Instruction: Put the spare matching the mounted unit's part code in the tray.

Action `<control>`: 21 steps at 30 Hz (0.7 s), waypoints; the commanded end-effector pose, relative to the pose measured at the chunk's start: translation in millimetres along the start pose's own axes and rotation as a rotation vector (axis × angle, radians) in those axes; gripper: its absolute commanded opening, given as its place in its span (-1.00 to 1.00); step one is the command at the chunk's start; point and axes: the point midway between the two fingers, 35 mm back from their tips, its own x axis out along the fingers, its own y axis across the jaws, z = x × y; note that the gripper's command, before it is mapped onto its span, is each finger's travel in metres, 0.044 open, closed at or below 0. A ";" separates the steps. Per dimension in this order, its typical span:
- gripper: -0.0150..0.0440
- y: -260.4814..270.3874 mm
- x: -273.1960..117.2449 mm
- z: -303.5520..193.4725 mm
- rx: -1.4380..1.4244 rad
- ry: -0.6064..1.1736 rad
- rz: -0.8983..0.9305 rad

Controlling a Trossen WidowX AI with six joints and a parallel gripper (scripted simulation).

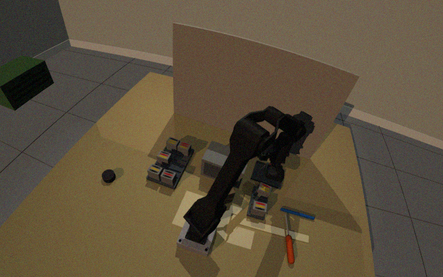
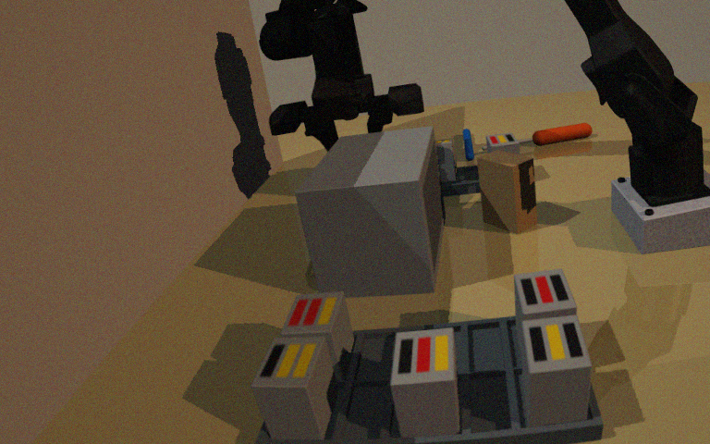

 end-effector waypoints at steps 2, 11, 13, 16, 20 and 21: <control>-0.05 -0.2 -0.4 -0.1 0.000 0.000 0.000; 0.75 -0.2 -0.4 -0.1 0.000 0.000 0.000; 0.93 -0.2 -0.4 -0.1 0.000 0.000 0.000; 1.00 -2.7 -21.9 -1.8 0.001 -0.001 0.000; 1.00 -2.2 -85.0 -1.3 0.004 -0.004 0.001; 1.00 -0.7 -97.4 -0.3 0.004 -0.005 0.001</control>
